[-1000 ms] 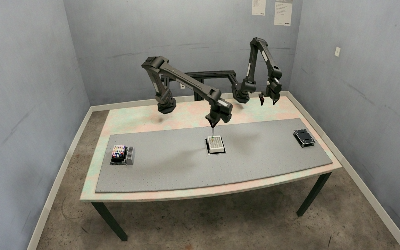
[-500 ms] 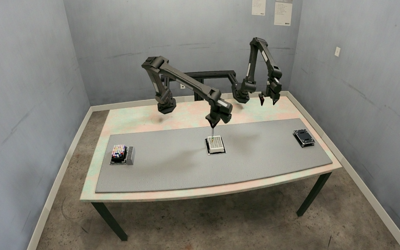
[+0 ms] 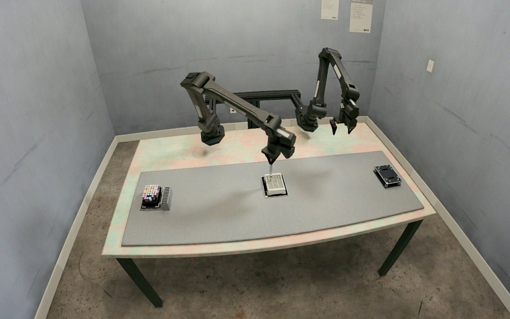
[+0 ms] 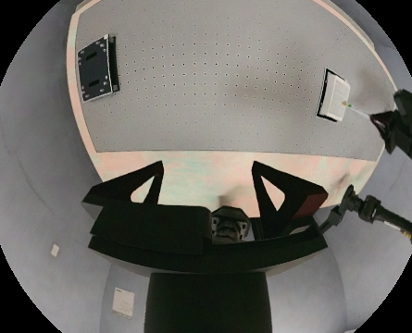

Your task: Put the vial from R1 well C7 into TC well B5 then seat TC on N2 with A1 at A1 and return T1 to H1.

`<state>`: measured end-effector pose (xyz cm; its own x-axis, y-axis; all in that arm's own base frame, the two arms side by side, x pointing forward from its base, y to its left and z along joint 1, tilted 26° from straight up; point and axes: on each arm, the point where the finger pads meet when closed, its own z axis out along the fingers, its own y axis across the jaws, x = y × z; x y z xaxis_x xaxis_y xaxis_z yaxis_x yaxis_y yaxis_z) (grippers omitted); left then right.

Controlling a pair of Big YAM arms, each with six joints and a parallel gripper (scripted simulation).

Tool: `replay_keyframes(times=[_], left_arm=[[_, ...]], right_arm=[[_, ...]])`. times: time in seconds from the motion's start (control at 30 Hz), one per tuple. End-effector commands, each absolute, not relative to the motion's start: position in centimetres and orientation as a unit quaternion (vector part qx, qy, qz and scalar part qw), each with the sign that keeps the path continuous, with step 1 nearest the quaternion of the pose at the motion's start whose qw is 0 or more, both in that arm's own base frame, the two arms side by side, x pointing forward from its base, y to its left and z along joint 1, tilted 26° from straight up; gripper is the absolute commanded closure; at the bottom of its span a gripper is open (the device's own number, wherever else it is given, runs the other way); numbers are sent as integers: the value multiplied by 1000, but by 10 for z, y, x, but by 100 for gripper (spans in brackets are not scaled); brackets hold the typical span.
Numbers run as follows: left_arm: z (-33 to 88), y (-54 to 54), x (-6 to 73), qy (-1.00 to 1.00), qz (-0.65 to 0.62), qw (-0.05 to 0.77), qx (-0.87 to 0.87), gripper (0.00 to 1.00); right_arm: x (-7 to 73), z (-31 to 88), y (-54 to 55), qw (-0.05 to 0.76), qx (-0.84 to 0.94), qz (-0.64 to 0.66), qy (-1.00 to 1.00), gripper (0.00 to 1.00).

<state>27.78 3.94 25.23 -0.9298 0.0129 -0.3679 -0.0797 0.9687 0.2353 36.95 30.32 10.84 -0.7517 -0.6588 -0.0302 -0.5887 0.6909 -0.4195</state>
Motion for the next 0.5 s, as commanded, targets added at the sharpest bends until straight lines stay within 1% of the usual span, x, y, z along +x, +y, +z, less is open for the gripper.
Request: replay_keyframes(times=[0.0,0.47], left_arm=[[268,40,282,971,123,205,-13,0],[268,40,282,971,123,205,-13,0]], right_arm=[[378,109,308,96,-342,-189,915,91],[376,107,307,93,-344,-191,915,91]])
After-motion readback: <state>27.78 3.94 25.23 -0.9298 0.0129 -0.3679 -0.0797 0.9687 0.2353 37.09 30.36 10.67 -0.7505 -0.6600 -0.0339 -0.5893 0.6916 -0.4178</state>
